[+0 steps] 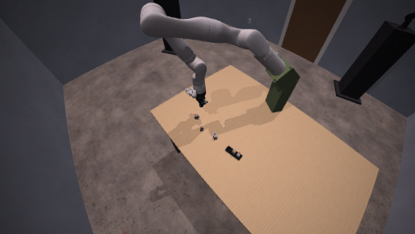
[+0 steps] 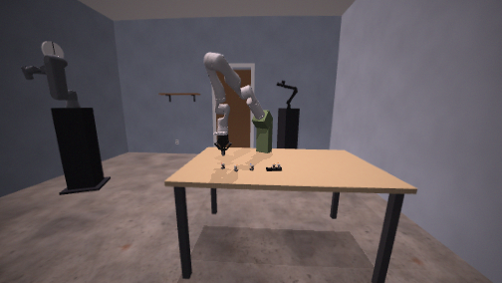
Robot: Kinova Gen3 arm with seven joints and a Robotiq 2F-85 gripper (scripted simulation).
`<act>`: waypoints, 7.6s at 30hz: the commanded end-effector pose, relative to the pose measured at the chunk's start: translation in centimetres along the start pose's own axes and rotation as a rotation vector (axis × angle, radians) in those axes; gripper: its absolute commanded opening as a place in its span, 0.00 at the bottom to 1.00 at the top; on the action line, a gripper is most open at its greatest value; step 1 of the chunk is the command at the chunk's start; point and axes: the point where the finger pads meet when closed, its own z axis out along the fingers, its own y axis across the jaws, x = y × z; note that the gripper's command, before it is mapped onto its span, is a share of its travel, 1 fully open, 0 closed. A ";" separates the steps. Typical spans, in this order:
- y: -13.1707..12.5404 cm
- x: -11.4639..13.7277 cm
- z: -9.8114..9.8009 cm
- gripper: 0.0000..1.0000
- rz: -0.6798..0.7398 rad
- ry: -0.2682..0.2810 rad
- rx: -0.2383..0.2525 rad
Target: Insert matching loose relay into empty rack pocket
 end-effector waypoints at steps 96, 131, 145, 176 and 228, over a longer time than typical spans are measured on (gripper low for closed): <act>-20.0 0.9 -0.1 0.00 -0.005 0.009 -0.001; -20.0 0.9 -0.1 0.00 -0.005 0.009 -0.001; -16.3 3.9 0.2 0.00 0.342 -0.012 -0.010; -10.2 8.9 -1.0 0.53 0.765 0.012 0.001; -10.2 8.8 0.8 0.53 0.762 0.008 -0.001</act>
